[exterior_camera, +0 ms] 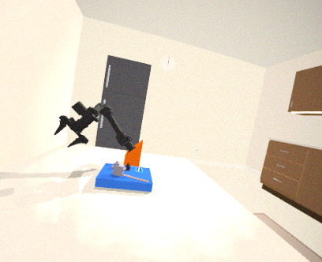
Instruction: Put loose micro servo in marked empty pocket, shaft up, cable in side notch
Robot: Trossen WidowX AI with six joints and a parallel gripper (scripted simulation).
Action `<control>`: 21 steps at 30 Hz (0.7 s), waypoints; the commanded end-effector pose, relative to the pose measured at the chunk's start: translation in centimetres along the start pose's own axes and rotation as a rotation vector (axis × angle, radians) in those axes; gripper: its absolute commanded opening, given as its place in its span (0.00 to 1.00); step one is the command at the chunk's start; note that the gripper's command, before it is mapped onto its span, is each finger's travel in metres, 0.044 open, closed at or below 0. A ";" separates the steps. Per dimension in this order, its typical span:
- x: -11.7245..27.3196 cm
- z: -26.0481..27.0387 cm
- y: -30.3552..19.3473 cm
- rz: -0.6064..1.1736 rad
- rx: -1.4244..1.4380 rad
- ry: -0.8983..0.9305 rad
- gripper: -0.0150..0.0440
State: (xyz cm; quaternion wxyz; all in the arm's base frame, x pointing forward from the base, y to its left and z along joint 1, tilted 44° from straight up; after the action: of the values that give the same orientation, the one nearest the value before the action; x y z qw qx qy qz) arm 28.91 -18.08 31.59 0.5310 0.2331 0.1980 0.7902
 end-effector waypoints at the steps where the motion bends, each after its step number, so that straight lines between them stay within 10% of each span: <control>1: 0.3 -0.8 -4.2 0.113 0.046 -0.063 1.00; 21: 7.1 -11.1 -19.1 0.376 0.379 -0.557 1.00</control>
State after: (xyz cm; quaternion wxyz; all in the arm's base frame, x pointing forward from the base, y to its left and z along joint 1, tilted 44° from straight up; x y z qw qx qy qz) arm 34.82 -7.19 14.68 0.3655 0.5283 0.1442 0.7527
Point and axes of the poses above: the point midway between the two fingers, 35 mm back from their tips, its own x axis back along the fingers, its own z axis across the jaws, y = z × x, the point moved 5 cm from there along x, back along the fingers, and after that the axes turned 7 degrees about x, right-handed, at the moved point
